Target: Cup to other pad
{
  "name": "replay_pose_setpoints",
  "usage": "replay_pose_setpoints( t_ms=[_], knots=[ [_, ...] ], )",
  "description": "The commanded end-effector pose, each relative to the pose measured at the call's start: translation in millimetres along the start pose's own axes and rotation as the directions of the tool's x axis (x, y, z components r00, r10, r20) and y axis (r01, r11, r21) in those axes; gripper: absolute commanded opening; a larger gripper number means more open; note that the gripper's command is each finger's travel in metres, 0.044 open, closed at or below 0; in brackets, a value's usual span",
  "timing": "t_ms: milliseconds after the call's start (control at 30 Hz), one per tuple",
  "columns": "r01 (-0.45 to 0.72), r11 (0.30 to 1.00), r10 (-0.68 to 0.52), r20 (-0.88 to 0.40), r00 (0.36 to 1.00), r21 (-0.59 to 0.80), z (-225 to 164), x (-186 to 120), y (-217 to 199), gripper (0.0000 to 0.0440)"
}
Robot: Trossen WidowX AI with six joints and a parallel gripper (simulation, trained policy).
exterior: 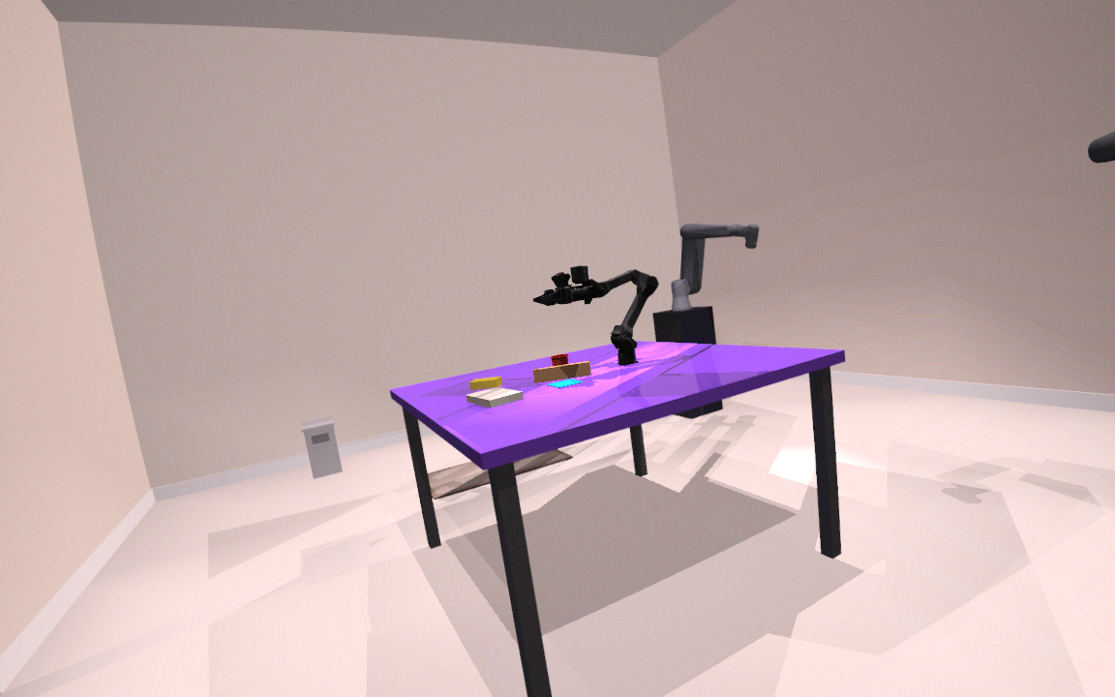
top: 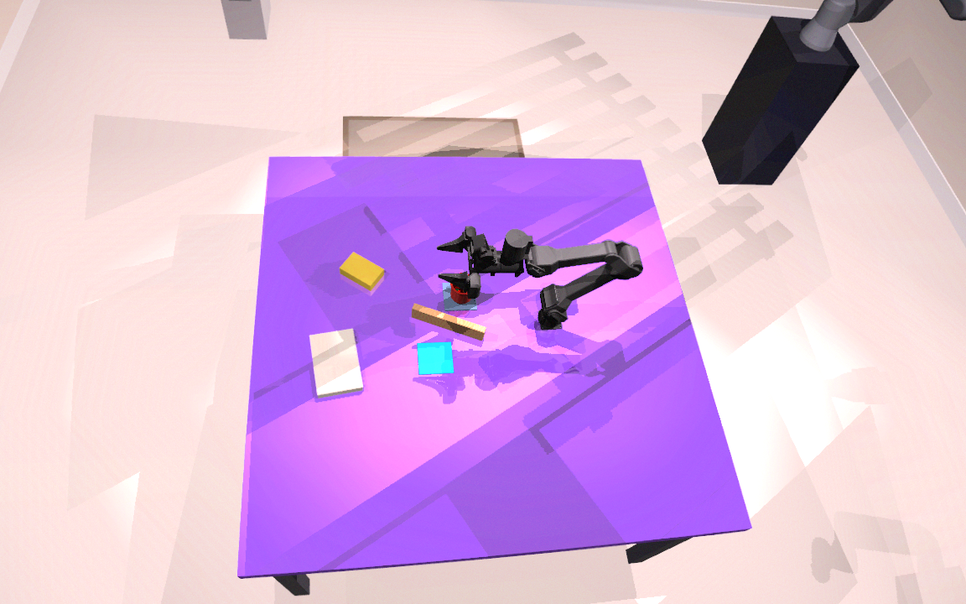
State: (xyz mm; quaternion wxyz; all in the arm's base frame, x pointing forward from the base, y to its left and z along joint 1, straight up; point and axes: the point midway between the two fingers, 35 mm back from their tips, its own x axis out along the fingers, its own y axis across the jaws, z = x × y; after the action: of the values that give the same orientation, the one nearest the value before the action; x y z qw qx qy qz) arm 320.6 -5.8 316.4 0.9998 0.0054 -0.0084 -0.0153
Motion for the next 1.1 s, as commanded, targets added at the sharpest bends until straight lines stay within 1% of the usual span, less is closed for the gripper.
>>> replay_pose_setpoints(
  t_ms=[0,333,367,400,733,1067],
  knots=[
    [0.001,1.0,-0.001,-0.007,1.0,0.004,-1,0,0,0.0374],
    [0.002,0.998,0.005,-0.118,0.993,0.057,-17,-1,6,0.0111],
    [0.001,0.998,0.007,-0.132,0.991,0.062,-19,-1,7,0.009],
    [0.0,0.998,0.01,-0.147,0.989,0.067,-21,-1,8,0.0078],
    [-0.01,0.992,0.047,-0.288,0.956,0.127,-31,0,20,0.0059],
    [0.004,0.984,0.076,-0.432,0.899,0.181,-39,-1,31,0.0082]
  ],
)
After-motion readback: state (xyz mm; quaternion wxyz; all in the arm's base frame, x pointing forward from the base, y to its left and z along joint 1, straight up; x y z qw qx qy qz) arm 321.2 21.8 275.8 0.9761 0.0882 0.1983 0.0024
